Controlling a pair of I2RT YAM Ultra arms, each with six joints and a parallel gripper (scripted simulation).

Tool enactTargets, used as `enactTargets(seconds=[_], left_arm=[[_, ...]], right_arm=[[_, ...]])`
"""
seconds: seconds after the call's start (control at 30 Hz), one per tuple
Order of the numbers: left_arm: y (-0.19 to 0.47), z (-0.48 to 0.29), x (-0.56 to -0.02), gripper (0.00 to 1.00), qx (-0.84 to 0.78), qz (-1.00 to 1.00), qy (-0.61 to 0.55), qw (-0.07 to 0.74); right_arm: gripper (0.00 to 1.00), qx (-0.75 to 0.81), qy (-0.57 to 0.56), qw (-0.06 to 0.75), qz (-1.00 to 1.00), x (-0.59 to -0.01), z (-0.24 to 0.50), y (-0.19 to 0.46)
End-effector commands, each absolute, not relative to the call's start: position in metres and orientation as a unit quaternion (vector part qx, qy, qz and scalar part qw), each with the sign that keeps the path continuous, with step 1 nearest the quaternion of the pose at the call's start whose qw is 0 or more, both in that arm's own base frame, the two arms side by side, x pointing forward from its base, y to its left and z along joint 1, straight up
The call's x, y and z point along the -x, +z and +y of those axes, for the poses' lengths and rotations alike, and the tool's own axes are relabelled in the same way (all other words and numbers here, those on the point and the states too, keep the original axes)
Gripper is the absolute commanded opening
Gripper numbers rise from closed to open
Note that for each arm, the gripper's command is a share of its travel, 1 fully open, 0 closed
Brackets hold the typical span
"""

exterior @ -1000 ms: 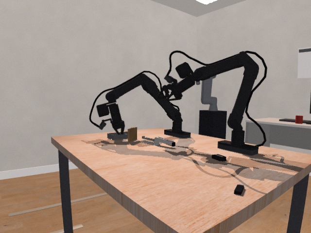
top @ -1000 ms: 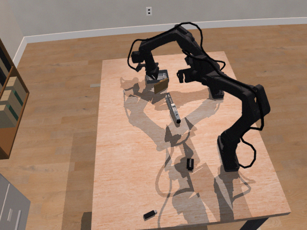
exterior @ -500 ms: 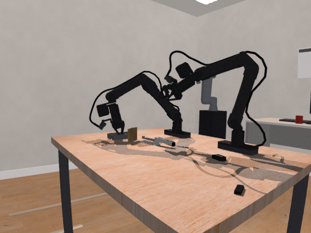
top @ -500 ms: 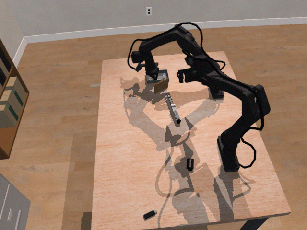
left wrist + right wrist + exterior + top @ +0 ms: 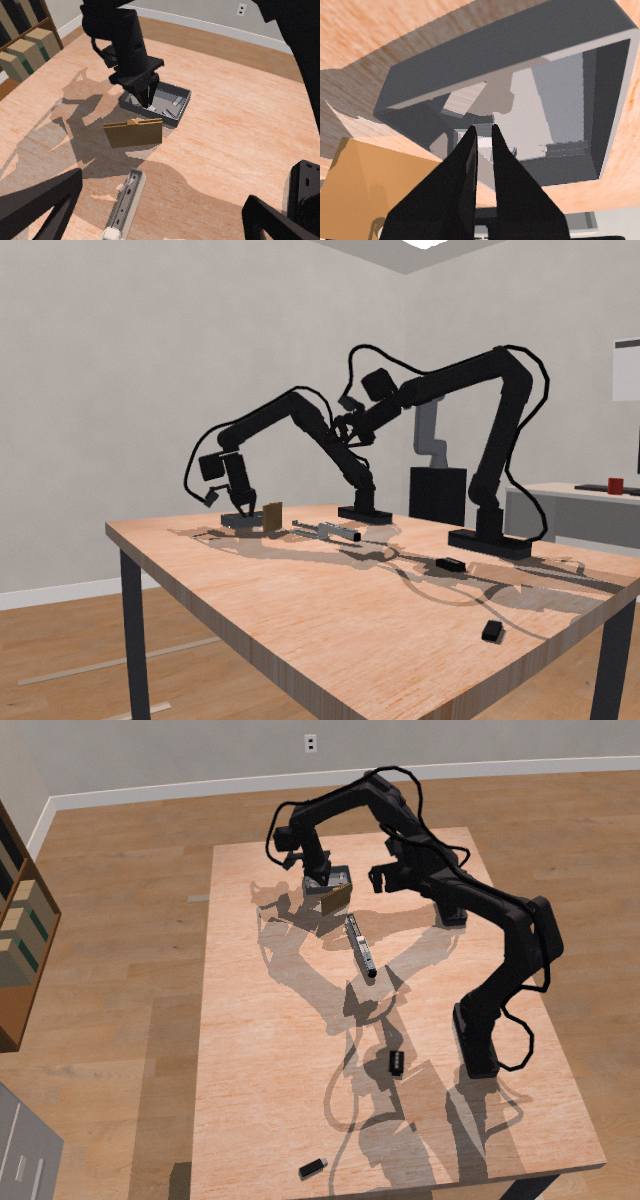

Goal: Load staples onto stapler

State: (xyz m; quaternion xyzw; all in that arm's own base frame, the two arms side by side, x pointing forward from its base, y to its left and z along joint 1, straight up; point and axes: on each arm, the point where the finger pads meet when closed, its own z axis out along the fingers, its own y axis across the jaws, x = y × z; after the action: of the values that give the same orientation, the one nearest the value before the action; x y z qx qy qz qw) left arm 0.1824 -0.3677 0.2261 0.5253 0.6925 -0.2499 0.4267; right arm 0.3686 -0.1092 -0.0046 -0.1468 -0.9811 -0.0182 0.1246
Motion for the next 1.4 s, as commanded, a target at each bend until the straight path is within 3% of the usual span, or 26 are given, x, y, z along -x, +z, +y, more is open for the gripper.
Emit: enactTargets(seconds=[0.0, 0.27, 0.5, 0.83, 1.37], left_arm=[[0.246, -0.368, -0.181, 1.0, -0.516, 0.682, -0.26, 0.448], [0.246, -0.368, -0.181, 1.0, -0.516, 0.682, -0.26, 0.448], [0.243, -0.363, -0.179, 1.0, -0.52, 0.685, -0.257, 0.441], [0.219, -0.279, -0.152, 1.0, -0.526, 0.713, -0.235, 0.4], [0.199, -0.185, -0.112, 1.0, -0.494, 0.714, -0.234, 0.439]], right_arm=[[0.04, 0.148, -0.019, 0.124, -0.981, -0.37, -0.109, 0.001], [0.04, 0.148, -0.018, 0.119, -0.982, -0.37, -0.109, 0.054], [0.04, 0.148, -0.019, 0.124, -0.981, -0.37, -0.109, 0.054], [0.04, 0.148, -0.018, 0.119, -0.982, -0.372, -0.11, 0.053], [0.04, 0.148, -0.019, 0.123, -0.981, -0.37, -0.109, 0.051]])
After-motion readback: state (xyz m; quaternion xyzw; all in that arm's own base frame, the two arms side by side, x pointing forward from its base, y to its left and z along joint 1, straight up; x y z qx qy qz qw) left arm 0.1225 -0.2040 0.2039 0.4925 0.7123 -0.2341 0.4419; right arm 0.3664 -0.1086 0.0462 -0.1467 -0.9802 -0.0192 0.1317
